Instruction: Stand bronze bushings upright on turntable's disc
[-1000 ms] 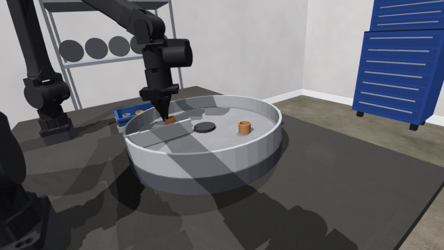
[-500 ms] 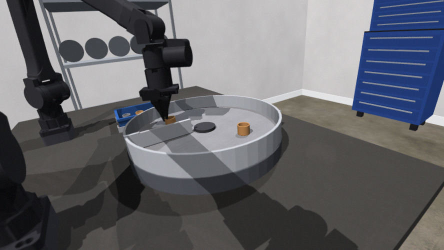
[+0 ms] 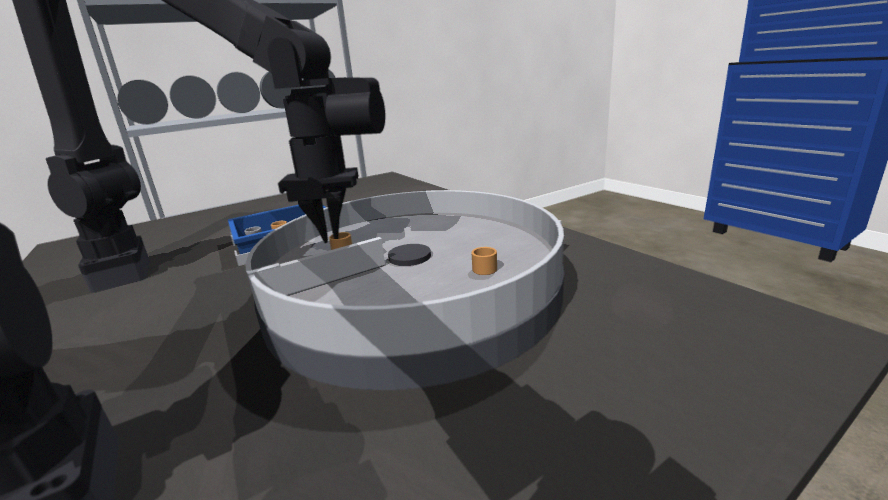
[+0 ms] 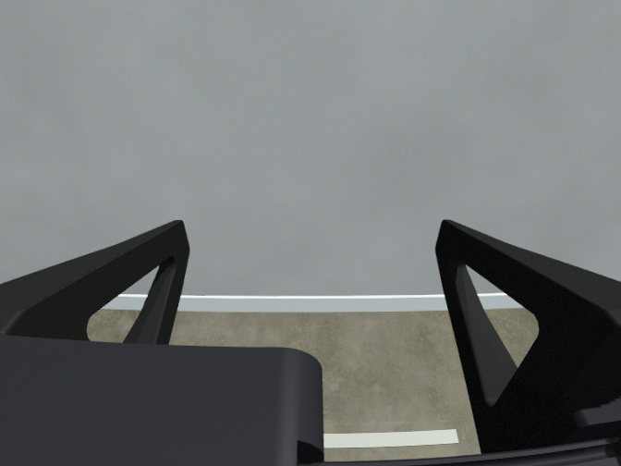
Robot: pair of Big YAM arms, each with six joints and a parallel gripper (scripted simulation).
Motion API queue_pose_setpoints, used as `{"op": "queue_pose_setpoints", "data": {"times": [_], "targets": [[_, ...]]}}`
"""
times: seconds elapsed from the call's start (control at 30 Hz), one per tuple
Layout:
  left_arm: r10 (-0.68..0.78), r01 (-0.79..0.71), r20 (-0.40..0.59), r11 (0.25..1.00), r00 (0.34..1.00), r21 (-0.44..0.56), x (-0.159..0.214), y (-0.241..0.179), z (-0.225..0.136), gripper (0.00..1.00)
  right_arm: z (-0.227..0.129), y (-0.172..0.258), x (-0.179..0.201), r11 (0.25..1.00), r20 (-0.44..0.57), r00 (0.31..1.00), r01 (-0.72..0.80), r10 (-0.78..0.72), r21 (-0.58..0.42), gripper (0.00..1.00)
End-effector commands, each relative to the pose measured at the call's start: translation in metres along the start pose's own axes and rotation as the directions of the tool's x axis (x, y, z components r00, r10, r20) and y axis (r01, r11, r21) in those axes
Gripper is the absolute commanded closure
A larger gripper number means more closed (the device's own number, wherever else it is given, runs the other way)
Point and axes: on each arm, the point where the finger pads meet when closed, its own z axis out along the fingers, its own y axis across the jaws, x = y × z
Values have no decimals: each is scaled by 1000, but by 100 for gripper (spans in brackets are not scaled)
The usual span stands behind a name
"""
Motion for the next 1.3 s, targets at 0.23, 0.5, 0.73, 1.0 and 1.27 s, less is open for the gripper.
{"op": "queue_pose_setpoints", "data": {"times": [0.23,0.5,0.73,1.0,1.27], "targets": [[0,0,0,1000,1000,15,4,-1,-7,86,1,-1,-50,1000,93,996,10,-10,6,0],[0,0,0,1000,1000,15,4,-1,-7,86,1,-1,-50,1000,93,996,10,-10,6,0],[0,0,0,1000,1000,15,4,-1,-7,86,1,-1,-50,1000,93,996,10,-10,6,0],[1,0,-19,998,1000,67,11,-19,-46,86,1,-1,-50,1000,93,996,10,-10,6,0],[1,0,-20,998,1000,68,11,-18,-74,86,1,-1,-50,1000,93,996,10,-10,6,0]]}}
